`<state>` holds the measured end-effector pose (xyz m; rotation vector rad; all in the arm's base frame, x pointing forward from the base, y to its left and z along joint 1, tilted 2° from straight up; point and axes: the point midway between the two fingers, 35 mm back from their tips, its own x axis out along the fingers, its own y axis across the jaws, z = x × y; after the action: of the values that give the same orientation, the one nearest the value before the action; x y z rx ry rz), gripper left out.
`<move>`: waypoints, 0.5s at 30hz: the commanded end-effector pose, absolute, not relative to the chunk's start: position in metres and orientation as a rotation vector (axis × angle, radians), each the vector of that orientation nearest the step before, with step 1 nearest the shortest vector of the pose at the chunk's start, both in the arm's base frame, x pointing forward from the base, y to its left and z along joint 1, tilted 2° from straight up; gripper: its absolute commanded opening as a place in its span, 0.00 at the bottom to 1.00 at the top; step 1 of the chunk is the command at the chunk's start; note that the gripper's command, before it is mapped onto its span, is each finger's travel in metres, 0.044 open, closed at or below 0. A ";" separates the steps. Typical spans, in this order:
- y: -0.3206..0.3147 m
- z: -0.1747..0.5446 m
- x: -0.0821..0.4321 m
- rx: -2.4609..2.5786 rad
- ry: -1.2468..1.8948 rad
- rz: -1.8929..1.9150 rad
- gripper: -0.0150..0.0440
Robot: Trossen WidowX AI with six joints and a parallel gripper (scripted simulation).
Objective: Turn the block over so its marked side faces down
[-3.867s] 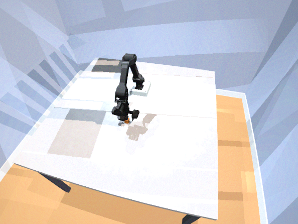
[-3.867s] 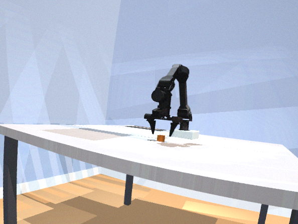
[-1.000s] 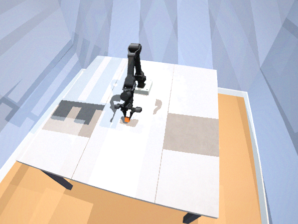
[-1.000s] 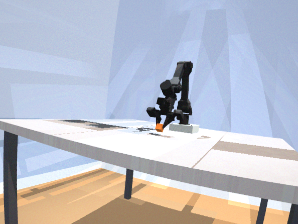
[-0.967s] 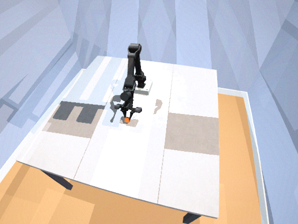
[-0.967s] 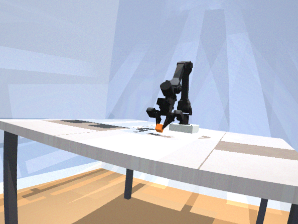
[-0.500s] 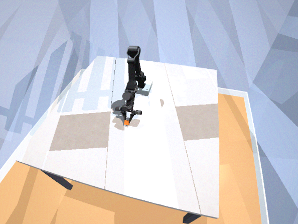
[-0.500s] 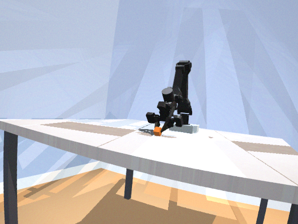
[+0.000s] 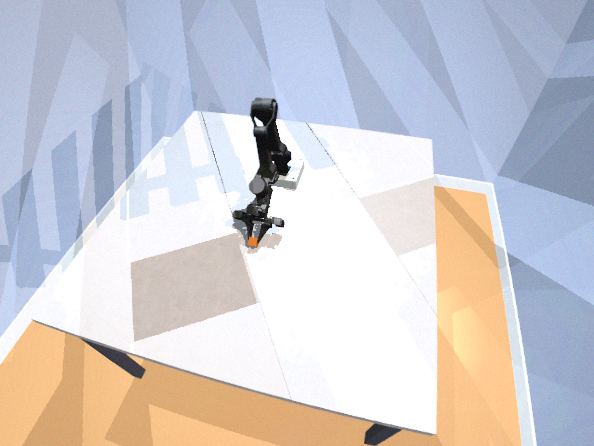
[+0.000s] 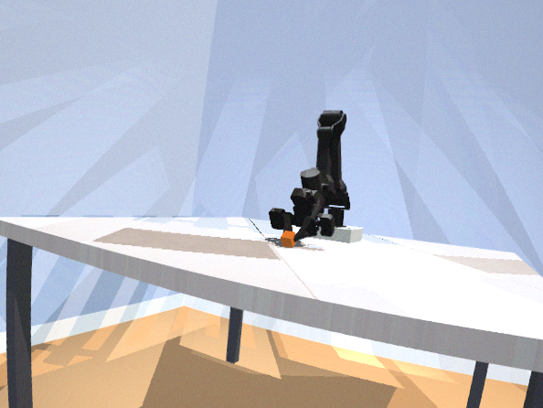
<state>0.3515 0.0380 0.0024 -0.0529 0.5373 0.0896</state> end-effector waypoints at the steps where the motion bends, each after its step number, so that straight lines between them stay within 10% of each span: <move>1: 0.037 0.002 0.343 -0.057 0.500 0.094 0.25; 15: 0.037 0.005 0.343 -0.055 0.472 0.095 0.25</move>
<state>0.3447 0.0370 0.0063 -0.0504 0.4691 0.0899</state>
